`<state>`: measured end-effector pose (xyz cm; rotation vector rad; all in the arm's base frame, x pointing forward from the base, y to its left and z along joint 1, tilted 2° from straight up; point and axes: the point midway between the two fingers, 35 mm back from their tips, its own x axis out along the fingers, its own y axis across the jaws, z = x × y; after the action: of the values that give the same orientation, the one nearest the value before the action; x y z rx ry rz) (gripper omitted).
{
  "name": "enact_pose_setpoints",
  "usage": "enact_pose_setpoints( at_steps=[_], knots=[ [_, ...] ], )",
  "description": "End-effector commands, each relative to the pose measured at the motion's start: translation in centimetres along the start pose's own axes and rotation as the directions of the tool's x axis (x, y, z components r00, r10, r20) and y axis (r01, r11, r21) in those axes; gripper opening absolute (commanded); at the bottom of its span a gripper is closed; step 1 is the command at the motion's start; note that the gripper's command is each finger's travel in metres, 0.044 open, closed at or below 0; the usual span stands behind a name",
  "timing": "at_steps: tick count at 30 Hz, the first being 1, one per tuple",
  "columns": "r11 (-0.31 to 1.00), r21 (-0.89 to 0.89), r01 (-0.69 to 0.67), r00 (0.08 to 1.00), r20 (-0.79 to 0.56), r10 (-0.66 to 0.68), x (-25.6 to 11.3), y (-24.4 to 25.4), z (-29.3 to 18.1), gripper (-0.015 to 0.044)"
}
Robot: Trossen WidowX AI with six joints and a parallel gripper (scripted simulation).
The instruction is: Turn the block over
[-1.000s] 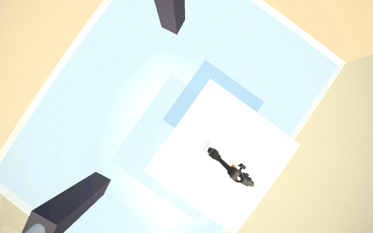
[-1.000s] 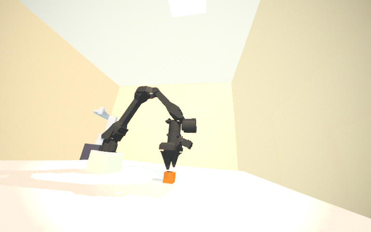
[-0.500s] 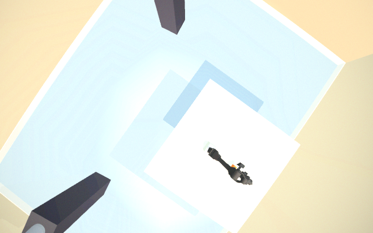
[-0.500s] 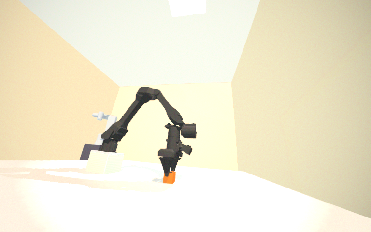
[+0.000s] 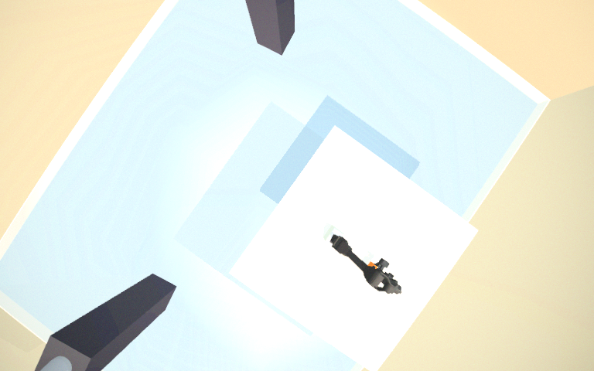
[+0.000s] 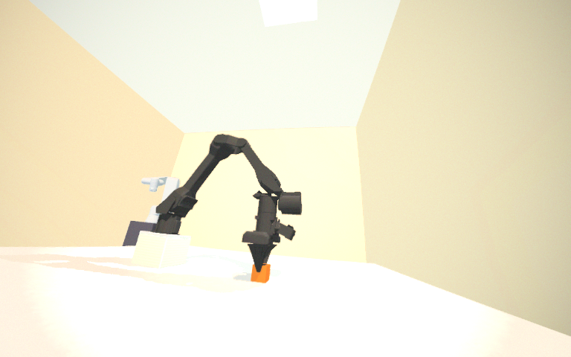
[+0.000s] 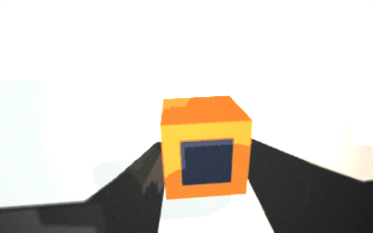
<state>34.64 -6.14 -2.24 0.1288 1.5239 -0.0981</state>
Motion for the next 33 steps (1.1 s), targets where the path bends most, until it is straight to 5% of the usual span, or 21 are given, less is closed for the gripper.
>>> enact_pose_setpoints(
  at_steps=[1,12,15,33],
  knots=[
    [1.0,0.003,0.001,1.0,0.0,-0.001,0.1,0.0,0.0,0.0138],
    [1.0,0.003,0.001,1.0,0.0,-0.001,0.1,0.0,0.0,0.0064],
    [1.0,0.003,0.001,1.0,0.0,-0.001,-1.0,0.0,0.0,0.0],
    [1.0,0.004,0.001,0.988,0.154,-0.002,-2.1,0.0,0.2,0.0]
  ],
)
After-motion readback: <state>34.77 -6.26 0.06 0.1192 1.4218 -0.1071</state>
